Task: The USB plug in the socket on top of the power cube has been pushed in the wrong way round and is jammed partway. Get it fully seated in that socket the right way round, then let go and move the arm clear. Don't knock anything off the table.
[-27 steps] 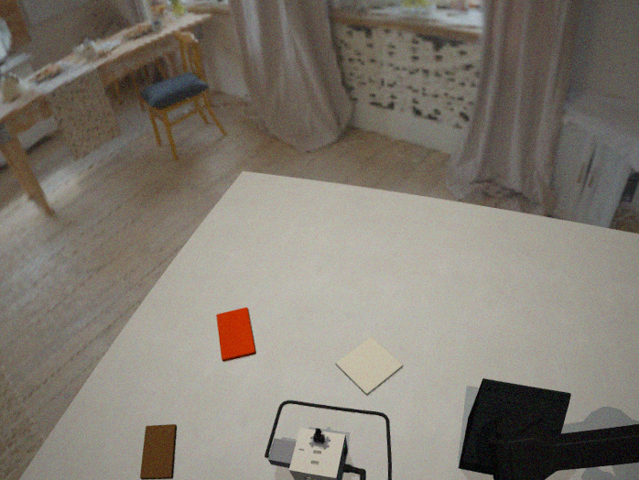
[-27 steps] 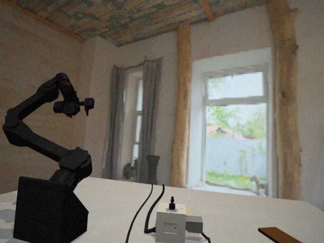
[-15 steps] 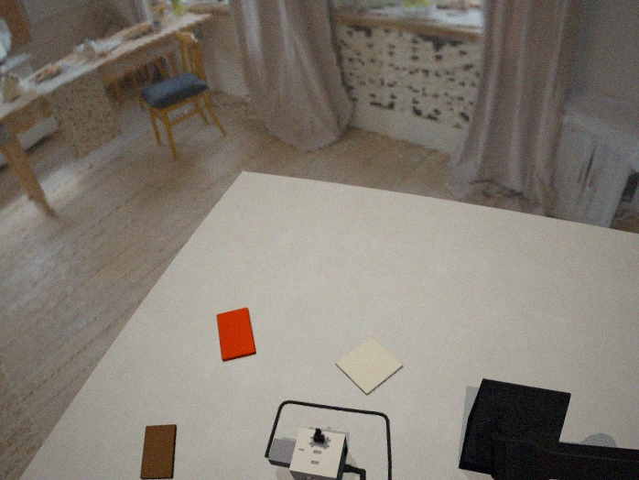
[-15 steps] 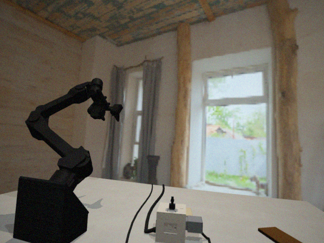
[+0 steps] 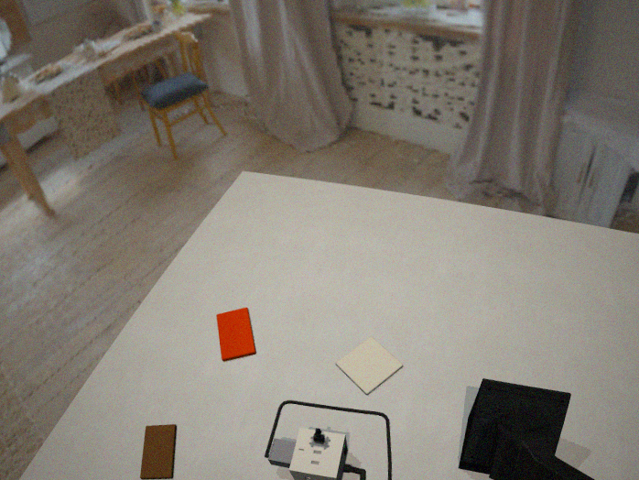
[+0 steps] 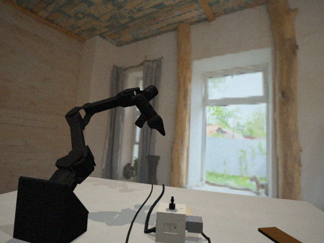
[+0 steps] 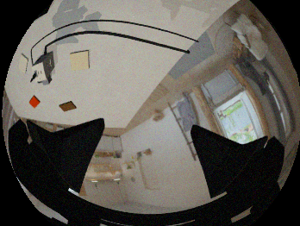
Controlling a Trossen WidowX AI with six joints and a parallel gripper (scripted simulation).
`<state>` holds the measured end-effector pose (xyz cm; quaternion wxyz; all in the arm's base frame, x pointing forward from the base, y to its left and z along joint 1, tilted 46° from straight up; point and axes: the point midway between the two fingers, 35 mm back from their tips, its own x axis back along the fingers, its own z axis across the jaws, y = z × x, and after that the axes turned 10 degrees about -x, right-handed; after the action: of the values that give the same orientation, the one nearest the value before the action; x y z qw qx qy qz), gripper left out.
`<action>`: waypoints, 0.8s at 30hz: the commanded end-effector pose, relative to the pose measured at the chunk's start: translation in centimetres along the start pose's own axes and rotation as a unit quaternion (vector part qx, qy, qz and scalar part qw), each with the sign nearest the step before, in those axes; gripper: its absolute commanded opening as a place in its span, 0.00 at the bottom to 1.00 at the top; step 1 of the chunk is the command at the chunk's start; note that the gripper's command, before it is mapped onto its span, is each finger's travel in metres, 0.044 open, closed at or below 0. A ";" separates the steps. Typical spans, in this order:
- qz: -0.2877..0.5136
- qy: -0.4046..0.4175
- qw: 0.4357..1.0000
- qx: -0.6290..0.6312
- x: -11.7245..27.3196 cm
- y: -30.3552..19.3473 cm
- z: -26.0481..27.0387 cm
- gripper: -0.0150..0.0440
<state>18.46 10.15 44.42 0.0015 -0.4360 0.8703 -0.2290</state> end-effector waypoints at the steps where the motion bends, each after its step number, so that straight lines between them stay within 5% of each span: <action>1: 0.020 0.078 0.991 -0.107 -2.1 -3.6 6.2 1.00; 9: 0.006 0.216 0.892 -0.396 -4.9 -7.6 20.9 1.00; 18: -0.026 0.340 0.645 -0.684 -4.1 -4.4 36.4 1.00; 24: -0.033 0.355 0.595 -0.721 -3.5 -2.9 38.1 1.00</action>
<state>30.77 -3.74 10.75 -0.6251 -0.2137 0.6746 0.3295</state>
